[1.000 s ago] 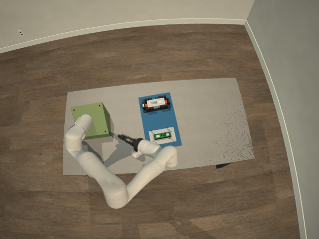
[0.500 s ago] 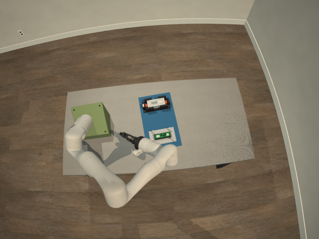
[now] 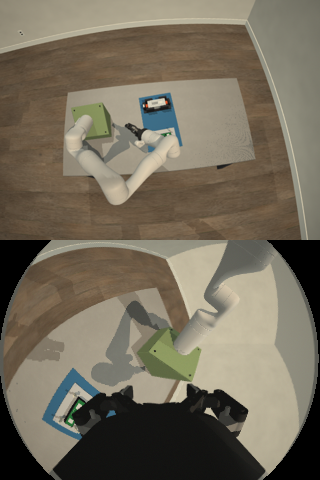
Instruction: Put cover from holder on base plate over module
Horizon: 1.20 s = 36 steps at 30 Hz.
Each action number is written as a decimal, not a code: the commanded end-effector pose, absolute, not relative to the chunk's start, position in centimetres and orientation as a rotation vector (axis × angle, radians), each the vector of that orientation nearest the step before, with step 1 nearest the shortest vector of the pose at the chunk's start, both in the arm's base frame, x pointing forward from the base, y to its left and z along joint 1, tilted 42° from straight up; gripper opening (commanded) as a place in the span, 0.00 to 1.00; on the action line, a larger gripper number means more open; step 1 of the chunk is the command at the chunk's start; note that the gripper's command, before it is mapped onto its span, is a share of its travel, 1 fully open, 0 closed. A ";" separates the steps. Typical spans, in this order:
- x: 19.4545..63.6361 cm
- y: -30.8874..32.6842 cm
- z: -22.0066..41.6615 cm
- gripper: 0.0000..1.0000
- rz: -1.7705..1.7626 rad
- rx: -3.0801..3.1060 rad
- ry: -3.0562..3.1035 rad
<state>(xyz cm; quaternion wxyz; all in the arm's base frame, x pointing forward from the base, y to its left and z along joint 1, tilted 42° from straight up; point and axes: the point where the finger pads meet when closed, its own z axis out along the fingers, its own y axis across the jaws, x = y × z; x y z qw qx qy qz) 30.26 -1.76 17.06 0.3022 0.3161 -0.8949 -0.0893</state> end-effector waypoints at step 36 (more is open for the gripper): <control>39.4 8.0 13.5 1.00 0.252 0.611 -2.679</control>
